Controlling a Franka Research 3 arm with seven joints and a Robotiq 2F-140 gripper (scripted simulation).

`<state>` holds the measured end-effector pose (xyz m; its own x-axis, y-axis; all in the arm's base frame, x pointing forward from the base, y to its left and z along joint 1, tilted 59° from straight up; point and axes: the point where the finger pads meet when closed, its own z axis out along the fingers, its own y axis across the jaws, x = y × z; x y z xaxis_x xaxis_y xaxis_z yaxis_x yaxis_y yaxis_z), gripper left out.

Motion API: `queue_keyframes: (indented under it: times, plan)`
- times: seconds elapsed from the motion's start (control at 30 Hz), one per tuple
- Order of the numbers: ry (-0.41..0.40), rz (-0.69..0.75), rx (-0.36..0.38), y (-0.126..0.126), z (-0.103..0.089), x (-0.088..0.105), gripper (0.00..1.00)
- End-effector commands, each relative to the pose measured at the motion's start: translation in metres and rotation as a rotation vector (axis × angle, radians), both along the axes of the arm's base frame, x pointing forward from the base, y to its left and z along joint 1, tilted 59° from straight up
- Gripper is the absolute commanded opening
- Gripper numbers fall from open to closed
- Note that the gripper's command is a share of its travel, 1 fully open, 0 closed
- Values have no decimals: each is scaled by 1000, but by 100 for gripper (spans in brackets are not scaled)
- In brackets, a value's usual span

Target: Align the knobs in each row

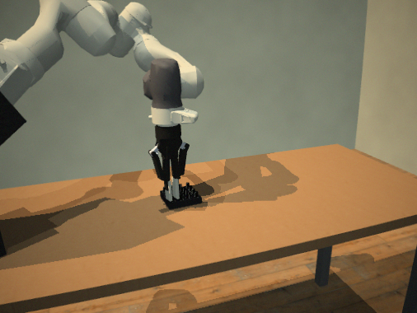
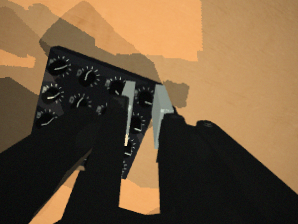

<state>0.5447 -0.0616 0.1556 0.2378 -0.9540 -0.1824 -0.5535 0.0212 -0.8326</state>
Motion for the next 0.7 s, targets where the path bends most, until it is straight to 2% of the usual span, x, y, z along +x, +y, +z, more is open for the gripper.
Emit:
queue_keyframes:
  times: [0.0,0.37,0.67]
  plan:
    - [-3,6,-3,-1,3,-4,12]
    - [-3,6,-3,-9,17,-26,12]
    - [-3,6,-3,-10,19,-29,12]
